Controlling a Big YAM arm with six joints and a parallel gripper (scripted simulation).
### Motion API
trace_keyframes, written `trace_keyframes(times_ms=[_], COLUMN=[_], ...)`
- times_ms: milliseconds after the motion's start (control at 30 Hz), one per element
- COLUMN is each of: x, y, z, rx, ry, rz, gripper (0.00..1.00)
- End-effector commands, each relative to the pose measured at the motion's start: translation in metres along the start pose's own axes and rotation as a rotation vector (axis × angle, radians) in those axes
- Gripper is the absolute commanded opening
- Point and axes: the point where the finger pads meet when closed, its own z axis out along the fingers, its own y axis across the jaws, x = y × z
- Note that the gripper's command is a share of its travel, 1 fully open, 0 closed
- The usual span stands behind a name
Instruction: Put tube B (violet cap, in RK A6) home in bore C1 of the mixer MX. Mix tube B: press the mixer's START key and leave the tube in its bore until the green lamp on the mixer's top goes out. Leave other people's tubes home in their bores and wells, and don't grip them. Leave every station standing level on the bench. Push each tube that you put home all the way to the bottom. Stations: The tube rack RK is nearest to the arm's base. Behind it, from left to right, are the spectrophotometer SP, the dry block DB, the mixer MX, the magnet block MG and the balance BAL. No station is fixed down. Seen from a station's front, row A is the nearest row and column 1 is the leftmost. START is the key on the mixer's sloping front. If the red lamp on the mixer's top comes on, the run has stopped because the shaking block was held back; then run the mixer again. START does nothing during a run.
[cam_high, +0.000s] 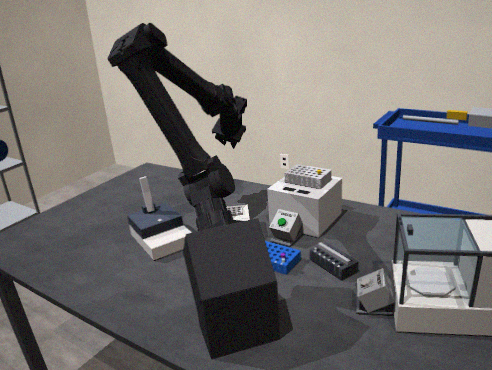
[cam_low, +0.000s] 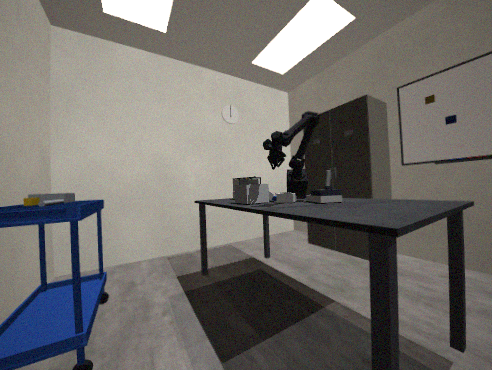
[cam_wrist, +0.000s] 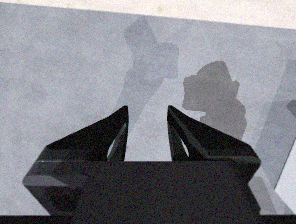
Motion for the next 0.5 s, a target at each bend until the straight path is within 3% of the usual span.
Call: trace_keyframes(times_ms=[0, 100, 133, 200, 233, 333, 367, 467], x=[0.011, 0.017, 0.025, 0.034, 0.040, 0.053, 0.064, 0.082], y=[-0.016, -0.021, -0.031, -0.037, -0.042, -0.056, -0.063, -0.079], z=[-0.016, -0.019, -0.018, -0.027, -0.030, -0.038, -0.042, -0.051], rx=[0.033, 0.033, 0.057, 0.051, 0.070, 0.060, 0.088, 0.107], ry=[0.018, 0.018, 0.054, 0.045, 0.071, 0.054, 0.098, 0.125], rz=[-0.012, -0.012, 0.004, -0.003, 0.005, -0.009, 0.015, 0.024], gripper=[0.36, 0.36, 0.36, 0.36, 0.36, 0.36, 0.36, 0.36])
